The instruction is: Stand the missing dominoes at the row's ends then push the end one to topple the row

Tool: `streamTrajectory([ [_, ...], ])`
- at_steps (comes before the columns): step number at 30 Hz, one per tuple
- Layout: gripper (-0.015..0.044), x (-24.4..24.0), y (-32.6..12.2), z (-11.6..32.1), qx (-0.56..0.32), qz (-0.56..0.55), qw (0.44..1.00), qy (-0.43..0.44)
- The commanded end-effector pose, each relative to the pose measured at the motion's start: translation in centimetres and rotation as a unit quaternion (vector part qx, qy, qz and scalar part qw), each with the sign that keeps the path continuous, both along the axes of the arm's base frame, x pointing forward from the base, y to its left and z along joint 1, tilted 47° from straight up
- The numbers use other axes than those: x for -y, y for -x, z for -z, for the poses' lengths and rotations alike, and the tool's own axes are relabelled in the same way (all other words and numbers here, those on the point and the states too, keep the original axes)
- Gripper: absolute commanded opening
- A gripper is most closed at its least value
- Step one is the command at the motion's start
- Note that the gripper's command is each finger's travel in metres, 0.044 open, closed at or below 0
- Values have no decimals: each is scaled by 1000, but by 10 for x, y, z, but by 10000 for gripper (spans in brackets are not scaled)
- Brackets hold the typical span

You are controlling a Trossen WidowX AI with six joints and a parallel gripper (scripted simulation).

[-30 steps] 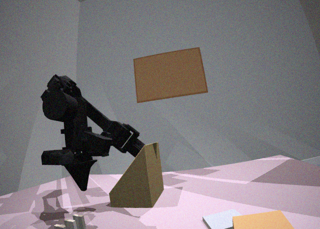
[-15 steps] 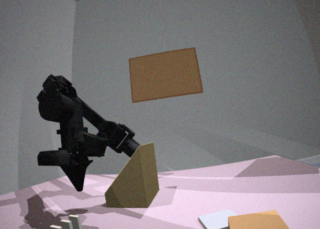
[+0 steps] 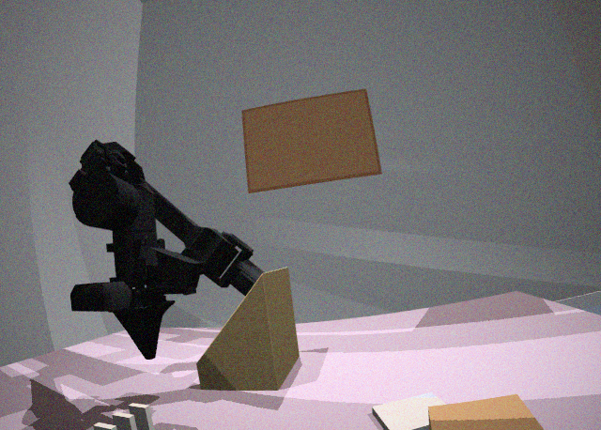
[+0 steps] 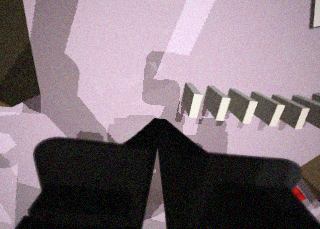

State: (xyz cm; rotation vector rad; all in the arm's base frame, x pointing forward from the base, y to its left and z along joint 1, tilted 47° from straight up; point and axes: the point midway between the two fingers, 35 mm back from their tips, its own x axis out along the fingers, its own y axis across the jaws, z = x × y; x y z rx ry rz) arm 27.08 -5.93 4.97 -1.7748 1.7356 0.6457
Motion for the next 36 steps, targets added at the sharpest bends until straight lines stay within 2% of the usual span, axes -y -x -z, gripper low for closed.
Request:
streamTrajectory([
  [1,0,1,1,0,-2,-2,1000,2],
  [8,0,3,0,2,-2,-2,1000,2],
  [13,0,51,-3,49,-2,-2,1000,3],
  [15,0,59,-1,55,-2,-2,1000,4],
  [36,0,59,-28,53,-1,-2,1000,4],
])
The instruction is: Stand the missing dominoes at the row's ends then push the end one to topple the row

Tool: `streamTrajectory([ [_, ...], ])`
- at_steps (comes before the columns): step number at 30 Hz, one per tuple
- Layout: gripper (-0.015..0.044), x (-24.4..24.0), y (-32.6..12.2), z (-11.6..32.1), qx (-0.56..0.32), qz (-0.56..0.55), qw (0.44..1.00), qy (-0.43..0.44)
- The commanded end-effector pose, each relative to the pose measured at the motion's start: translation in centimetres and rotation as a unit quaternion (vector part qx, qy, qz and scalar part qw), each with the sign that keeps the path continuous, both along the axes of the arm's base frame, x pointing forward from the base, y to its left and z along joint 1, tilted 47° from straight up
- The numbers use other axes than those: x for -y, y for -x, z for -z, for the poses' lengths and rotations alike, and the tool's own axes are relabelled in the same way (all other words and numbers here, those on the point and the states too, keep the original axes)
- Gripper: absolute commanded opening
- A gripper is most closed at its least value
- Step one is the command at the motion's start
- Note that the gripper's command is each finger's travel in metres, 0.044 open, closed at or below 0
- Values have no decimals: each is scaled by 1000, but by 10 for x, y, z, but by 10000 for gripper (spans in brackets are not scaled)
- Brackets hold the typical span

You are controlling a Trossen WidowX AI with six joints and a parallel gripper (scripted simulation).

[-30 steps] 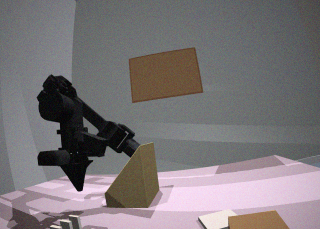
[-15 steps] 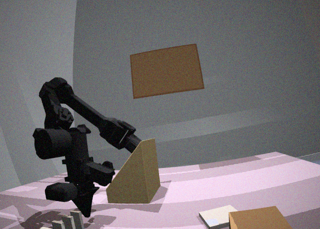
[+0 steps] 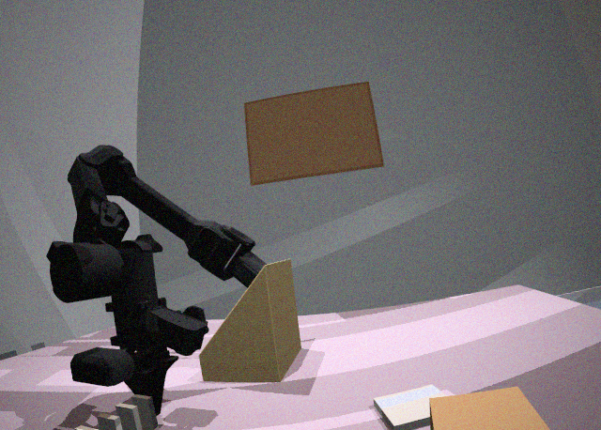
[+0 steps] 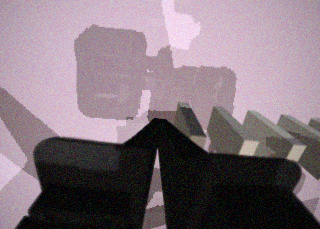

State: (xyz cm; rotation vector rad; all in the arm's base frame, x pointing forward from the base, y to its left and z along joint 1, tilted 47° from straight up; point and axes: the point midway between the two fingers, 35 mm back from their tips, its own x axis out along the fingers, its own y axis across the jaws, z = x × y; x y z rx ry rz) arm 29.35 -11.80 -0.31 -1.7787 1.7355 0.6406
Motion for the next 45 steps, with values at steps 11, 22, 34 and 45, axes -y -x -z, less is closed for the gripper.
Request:
streamTrajectory([
  [11,0,-12,-14,-8,-5,2,1000,-1],
  [22,0,-43,-33,-43,-2,-2,1000,1],
  [34,0,-43,-33,-43,-2,-2,1000,1],
  [45,0,-43,-33,-43,-2,-2,1000,1],
])
